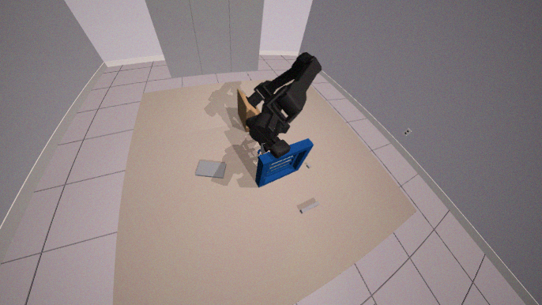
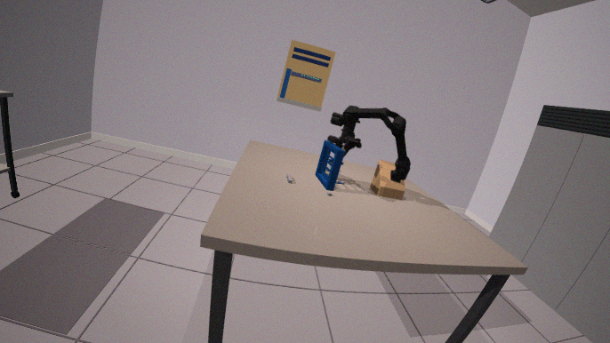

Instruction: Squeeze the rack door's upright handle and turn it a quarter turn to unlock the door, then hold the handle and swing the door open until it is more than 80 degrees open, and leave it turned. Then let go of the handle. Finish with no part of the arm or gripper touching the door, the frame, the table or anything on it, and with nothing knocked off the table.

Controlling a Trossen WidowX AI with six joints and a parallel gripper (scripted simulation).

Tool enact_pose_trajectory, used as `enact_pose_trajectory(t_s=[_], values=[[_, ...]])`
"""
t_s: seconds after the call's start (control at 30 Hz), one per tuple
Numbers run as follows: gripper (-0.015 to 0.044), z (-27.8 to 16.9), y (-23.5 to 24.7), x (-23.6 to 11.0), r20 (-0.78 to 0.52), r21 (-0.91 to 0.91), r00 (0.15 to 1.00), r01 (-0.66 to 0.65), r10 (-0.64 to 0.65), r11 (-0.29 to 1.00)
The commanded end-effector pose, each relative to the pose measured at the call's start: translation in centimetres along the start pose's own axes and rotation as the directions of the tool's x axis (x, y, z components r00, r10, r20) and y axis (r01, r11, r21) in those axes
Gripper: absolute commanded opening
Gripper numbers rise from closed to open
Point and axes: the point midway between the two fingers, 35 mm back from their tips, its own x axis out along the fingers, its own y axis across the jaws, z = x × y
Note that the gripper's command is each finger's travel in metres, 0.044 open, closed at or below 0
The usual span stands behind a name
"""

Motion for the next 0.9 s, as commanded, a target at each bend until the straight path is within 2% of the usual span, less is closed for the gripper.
enact_pose_trajectory(t_s=[0.0,0.13,0.27,0.87], values=[[0.0050,0.0,0.0,0.0,0.002,-0.002,1.000,0.002,-0.002,1.000],[0.0025,0.0,0.0,0.0,0.002,-0.002,1.000,0.002,-0.002,1.000],[0.0025,0.1,0.0,0.0,0.002,0.013,1.000,0.002,-0.002,1.000],[0.0025,1.2,1.5,0.0,0.003,0.398,1.000,0.000,-0.001,0.917]])
